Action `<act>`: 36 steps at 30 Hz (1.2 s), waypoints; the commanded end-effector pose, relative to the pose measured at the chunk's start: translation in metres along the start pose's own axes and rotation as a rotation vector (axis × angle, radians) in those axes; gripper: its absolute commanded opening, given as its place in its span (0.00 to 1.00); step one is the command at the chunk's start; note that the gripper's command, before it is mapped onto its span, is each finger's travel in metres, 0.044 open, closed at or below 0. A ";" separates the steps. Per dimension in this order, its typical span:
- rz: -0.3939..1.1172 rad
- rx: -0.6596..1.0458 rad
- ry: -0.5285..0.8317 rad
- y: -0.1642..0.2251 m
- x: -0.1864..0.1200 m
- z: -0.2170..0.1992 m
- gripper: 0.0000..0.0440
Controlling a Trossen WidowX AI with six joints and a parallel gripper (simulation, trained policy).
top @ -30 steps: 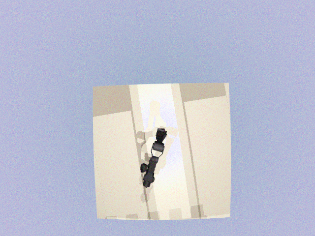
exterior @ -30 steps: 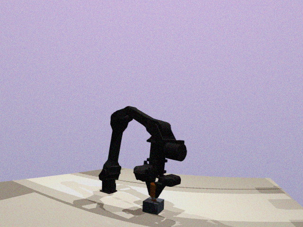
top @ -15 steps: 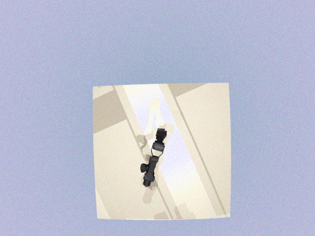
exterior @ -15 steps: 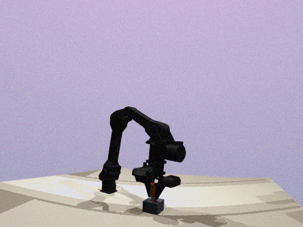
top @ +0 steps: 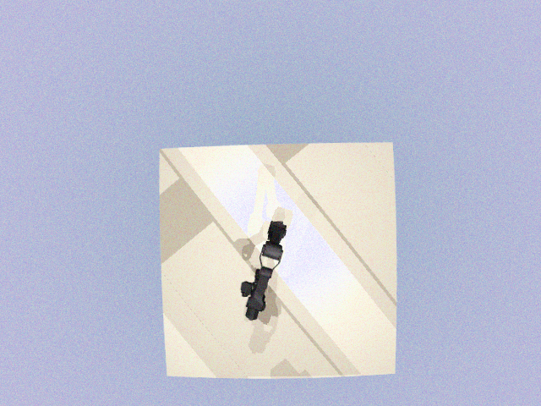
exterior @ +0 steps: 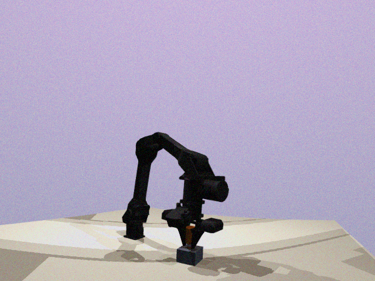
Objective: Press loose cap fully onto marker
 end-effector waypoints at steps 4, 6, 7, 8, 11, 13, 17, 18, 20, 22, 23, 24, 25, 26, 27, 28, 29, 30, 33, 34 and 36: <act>-0.040 -0.005 -0.015 -0.013 0.007 0.004 0.22; -0.041 -0.011 -0.017 -0.014 0.007 0.004 0.23; -0.041 -0.014 -0.018 -0.014 0.008 0.004 0.24; -0.041 -0.018 -0.019 -0.015 0.008 0.004 0.24; -0.043 -0.027 -0.021 -0.016 0.008 0.003 0.25; -0.044 -0.034 -0.023 -0.017 0.008 0.003 0.26; -0.045 -0.039 0.002 -0.018 0.010 -0.004 0.31; -0.045 -0.039 0.004 -0.018 0.010 -0.004 0.32; -0.045 -0.040 0.007 -0.018 0.010 -0.005 0.34; -0.045 -0.042 0.013 -0.018 0.010 -0.007 0.38; -0.045 -0.044 0.016 -0.018 0.010 -0.008 0.40; -0.045 -0.046 0.018 -0.018 0.010 -0.009 0.43; -0.045 -0.048 0.019 -0.018 0.009 -0.010 0.47; -0.045 -0.050 0.019 -0.018 0.009 -0.011 0.51; -0.045 -0.052 0.018 -0.018 0.008 -0.012 0.56; -0.045 -0.054 0.016 -0.018 0.008 -0.013 0.62; -0.045 -0.056 0.013 -0.019 0.008 -0.013 0.67; -0.045 -0.057 0.010 -0.019 0.007 -0.014 0.73; -0.045 -0.061 -0.006 -0.019 0.005 -0.014 0.91; -0.045 -0.063 -0.013 -0.019 0.004 -0.015 0.96; -0.043 -0.062 -0.031 -0.019 0.000 -0.014 1.00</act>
Point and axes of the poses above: the point midway between the two fingers, 35 mm back from their tips, its own x axis out along the fingers, its own z axis across the jaws, y = z × x, the point moved 3 cm from there along -x, back along the fingers, and after that the axes turned 14 degrees about x, right-handed, at the moved point
